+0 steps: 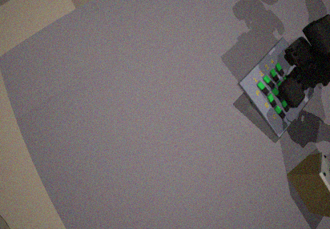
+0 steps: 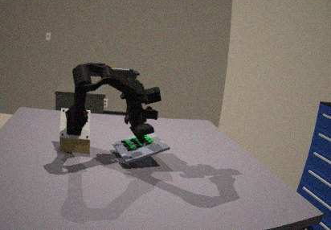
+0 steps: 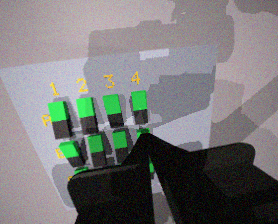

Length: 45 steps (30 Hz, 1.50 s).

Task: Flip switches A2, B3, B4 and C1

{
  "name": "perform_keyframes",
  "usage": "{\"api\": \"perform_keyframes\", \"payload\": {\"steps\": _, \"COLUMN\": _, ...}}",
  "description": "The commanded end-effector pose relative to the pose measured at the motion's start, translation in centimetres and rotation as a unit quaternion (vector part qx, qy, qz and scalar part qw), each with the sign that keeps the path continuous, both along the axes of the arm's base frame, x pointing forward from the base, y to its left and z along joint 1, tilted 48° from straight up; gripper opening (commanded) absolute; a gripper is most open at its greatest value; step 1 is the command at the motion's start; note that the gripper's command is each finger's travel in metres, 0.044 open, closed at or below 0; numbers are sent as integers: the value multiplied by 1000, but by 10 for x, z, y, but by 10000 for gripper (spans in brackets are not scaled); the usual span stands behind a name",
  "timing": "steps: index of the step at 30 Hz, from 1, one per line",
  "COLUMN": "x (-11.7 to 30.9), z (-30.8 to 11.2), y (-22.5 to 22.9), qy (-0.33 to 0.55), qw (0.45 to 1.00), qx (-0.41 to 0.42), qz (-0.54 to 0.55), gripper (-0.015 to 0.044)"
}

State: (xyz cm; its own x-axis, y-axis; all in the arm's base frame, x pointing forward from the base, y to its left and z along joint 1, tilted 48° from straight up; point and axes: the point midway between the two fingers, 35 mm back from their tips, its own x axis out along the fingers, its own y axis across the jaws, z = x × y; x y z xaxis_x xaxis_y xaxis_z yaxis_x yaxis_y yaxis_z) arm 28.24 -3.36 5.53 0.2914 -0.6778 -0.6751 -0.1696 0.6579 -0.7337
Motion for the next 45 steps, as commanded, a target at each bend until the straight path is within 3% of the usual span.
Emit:
{"api": "perform_keyframes", "payload": {"steps": 1, "x": 0, "z": -1, "y": 0, "qy": 3, "qw": 1000, "qx": 1, "qz": 2, "gripper": 0}}
{"api": "perform_keyframes", "payload": {"steps": 17, "x": 1, "z": -3, "y": -2, "qy": 3, "qw": 1000, "qx": 1, "qz": 2, "gripper": 0}}
{"api": "perform_keyframes", "payload": {"steps": 23, "x": -20, "z": 39, "y": 40, "qy": -4, "qw": 1000, "qx": 4, "qz": 11, "gripper": 0}}
{"api": "perform_keyframes", "payload": {"steps": 27, "x": -21, "z": 41, "y": 42, "qy": -5, "qw": 1000, "qx": 4, "qz": 11, "gripper": 0}}
{"api": "perform_keyframes", "payload": {"steps": 35, "x": -87, "z": -20, "y": 73, "qy": -3, "qw": 1000, "qx": 6, "qz": 11, "gripper": 0}}
{"api": "perform_keyframes", "payload": {"steps": 45, "x": -79, "z": -45, "y": 49, "qy": -13, "qw": 1000, "qx": 7, "qz": 21, "gripper": 0}}
